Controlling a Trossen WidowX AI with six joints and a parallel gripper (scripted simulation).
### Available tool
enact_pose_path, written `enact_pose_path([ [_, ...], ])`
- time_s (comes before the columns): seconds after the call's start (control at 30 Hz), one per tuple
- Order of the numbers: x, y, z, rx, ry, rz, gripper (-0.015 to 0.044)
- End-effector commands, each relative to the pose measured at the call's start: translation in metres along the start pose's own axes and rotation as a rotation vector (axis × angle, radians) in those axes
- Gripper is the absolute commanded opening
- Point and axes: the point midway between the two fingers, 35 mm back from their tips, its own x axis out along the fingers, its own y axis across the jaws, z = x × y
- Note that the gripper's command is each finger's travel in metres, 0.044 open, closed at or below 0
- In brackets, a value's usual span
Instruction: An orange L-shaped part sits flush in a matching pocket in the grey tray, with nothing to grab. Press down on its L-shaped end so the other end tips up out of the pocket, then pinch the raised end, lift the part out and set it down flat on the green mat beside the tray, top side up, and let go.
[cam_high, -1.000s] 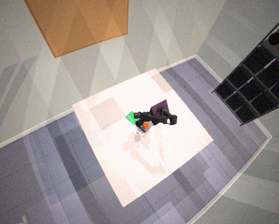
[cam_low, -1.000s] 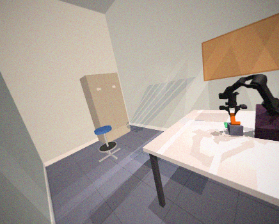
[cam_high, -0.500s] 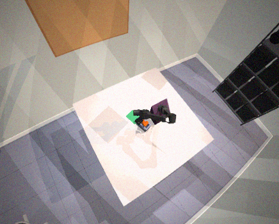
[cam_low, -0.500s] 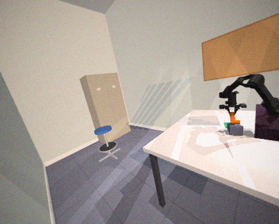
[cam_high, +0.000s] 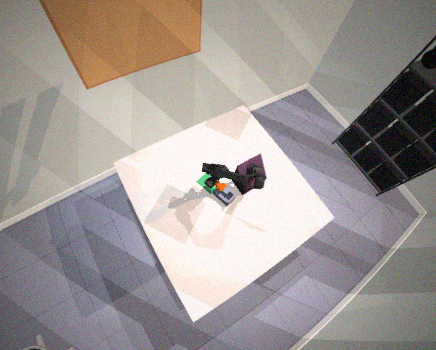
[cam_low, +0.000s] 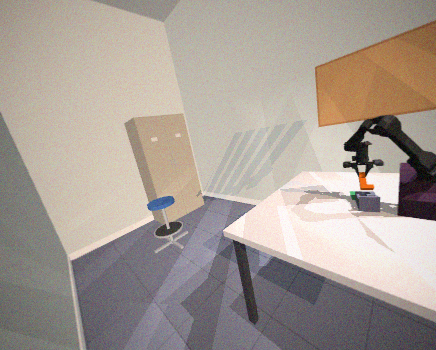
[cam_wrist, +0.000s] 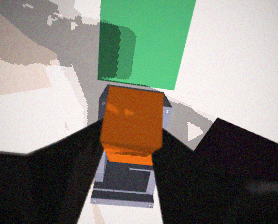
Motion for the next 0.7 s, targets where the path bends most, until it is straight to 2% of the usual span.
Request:
enact_pose_path([
  [0.0, -0.001, -0.001, 0.016, -0.005, -0.006, 0.000, 0.0000],
  [0.67, -0.002, -0.007, 0.086, -0.006, -0.009, 0.000, 0.0000],
])
